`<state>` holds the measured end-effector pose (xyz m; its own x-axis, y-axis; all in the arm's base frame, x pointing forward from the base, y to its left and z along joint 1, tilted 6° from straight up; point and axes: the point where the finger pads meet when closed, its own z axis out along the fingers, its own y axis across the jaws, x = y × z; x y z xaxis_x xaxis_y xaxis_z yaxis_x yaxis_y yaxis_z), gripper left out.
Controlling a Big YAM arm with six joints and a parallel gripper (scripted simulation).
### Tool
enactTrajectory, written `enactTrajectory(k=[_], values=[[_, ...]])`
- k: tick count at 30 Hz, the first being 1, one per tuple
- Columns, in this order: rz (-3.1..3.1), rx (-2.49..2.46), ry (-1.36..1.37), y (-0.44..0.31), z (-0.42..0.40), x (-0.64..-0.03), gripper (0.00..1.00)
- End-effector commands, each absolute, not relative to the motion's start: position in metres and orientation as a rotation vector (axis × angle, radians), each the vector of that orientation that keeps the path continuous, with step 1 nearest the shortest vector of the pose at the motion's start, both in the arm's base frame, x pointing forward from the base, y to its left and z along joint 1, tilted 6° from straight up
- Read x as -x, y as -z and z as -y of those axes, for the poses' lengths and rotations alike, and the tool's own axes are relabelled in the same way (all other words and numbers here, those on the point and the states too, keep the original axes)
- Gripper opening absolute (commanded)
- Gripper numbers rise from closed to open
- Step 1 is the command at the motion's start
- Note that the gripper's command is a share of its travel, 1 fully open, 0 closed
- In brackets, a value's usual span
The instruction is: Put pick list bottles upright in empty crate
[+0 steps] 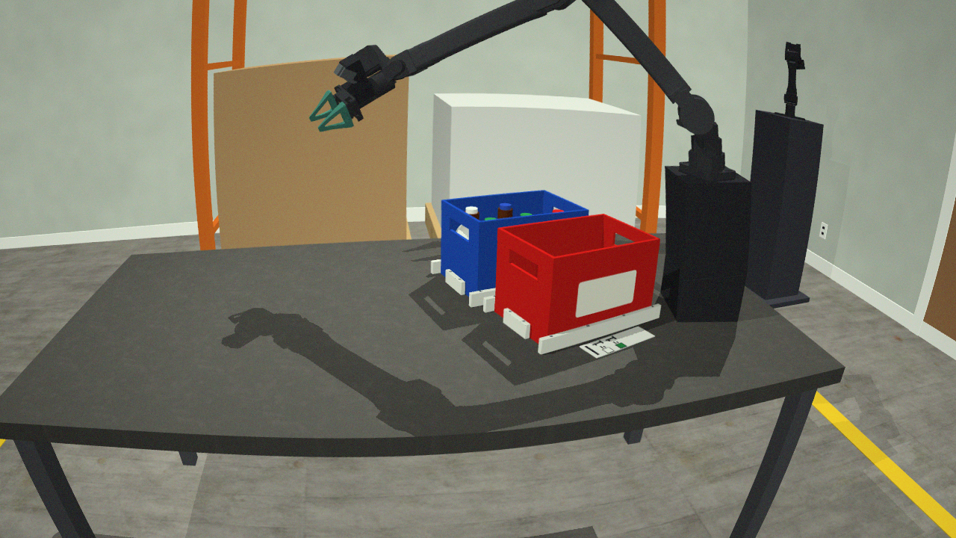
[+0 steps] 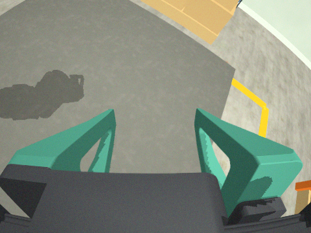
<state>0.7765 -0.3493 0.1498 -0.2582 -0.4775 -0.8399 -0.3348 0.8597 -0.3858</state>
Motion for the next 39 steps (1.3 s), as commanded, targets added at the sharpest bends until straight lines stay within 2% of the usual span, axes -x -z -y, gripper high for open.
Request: enactTrajectory(k=[1,7,10,14,15,17,18,23,25,26,27,33,34,38,39], values=[[-1.816,0.609,0.163,-0.191,0.319,-0.787,0.61],[-1.845,0.565,0.093,-0.219,0.305,-0.798,0.61],[-1.899,0.550,0.050,-0.183,0.285,-0.790,0.61],[-1.919,0.532,0.021,-0.181,0.266,-0.792,0.61],[-1.885,0.527,0.033,-0.215,0.267,-0.804,0.61],[-1.904,0.509,0.003,-0.214,0.257,-0.805,0.61],[-1.957,0.496,-0.036,-0.180,0.247,-0.793,0.61],[-1.970,0.480,-0.059,-0.182,0.232,-0.796,0.61],[-1.962,0.456,-0.080,-0.211,0.227,-0.807,0.61],[-1.962,0.456,-0.080,-0.211,0.222,-0.807,0.61],[-2.016,0.442,-0.118,-0.176,0.212,-0.795,0.61],[-2.036,0.423,-0.144,-0.173,0.182,-0.795,0.61],[-2.003,0.417,-0.137,-0.207,0.182,-0.808,0.61],[-2.020,0.401,-0.160,-0.206,0.172,-0.808,0.61],[-2.069,0.389,-0.190,-0.172,0.162,-0.794,0.61]])
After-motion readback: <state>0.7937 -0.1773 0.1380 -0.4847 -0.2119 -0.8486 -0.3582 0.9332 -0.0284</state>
